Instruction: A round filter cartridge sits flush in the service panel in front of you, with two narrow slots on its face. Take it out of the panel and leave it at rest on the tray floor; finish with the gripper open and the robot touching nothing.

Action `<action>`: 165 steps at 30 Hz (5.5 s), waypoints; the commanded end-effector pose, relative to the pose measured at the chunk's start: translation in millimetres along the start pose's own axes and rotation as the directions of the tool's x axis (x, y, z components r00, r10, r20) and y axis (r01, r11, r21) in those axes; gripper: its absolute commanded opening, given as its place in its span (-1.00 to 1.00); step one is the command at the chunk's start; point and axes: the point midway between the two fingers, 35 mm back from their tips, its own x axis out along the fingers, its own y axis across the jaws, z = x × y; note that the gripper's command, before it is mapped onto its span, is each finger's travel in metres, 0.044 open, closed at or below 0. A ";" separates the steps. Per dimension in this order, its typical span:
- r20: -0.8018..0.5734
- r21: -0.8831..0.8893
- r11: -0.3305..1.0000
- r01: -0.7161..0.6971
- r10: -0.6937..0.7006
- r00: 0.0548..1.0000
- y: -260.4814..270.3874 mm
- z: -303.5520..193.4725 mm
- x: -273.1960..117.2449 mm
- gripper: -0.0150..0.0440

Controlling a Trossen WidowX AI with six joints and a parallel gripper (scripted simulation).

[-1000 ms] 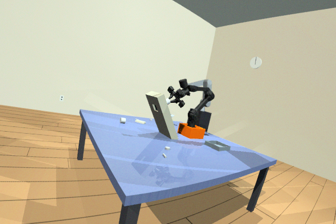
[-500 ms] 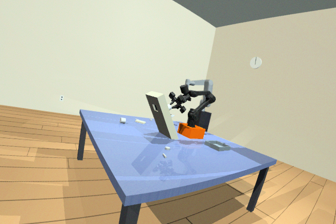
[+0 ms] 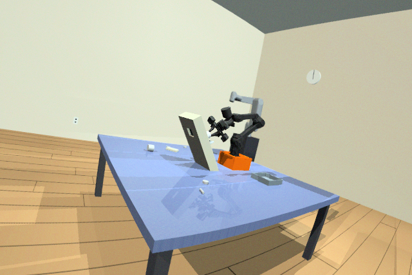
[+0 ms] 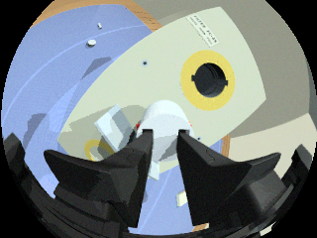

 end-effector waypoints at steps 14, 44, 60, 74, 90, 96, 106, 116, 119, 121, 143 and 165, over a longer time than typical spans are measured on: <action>0.013 -0.006 1.000 0.012 -0.012 1.000 -35.8 30.6 -7.1 -0.14; -0.259 0.765 0.644 -0.002 0.312 0.914 -5.6 7.8 -13.2 0.54; -0.259 0.765 0.644 -0.002 0.311 0.914 -2.2 4.9 0.1 0.54; -0.258 0.765 0.644 -0.002 0.310 0.915 4.8 -0.9 20.8 0.54; -0.252 0.763 0.646 -0.009 0.312 0.916 8.4 -2.9 29.9 0.30; -0.252 0.763 0.646 -0.009 0.312 0.916 8.4 -2.9 29.9 0.16; -0.254 0.763 0.646 -0.007 0.310 0.916 -4.3 7.3 29.6 -0.49; -0.255 0.763 0.647 -0.006 0.309 0.916 -22.6 22.2 7.6 -0.49; -0.255 0.763 0.647 -0.006 0.310 0.916 -29.4 27.8 -8.4 -0.49; -0.256 0.763 0.647 -0.006 0.310 0.916 -33.4 31.2 -19.6 -0.49; -0.261 0.766 0.643 -0.008 0.323 0.910 -15.2 69.5 -42.1 -0.49; -0.195 0.688 0.709 -0.156 0.388 0.901 37.3 113.4 -48.0 -0.49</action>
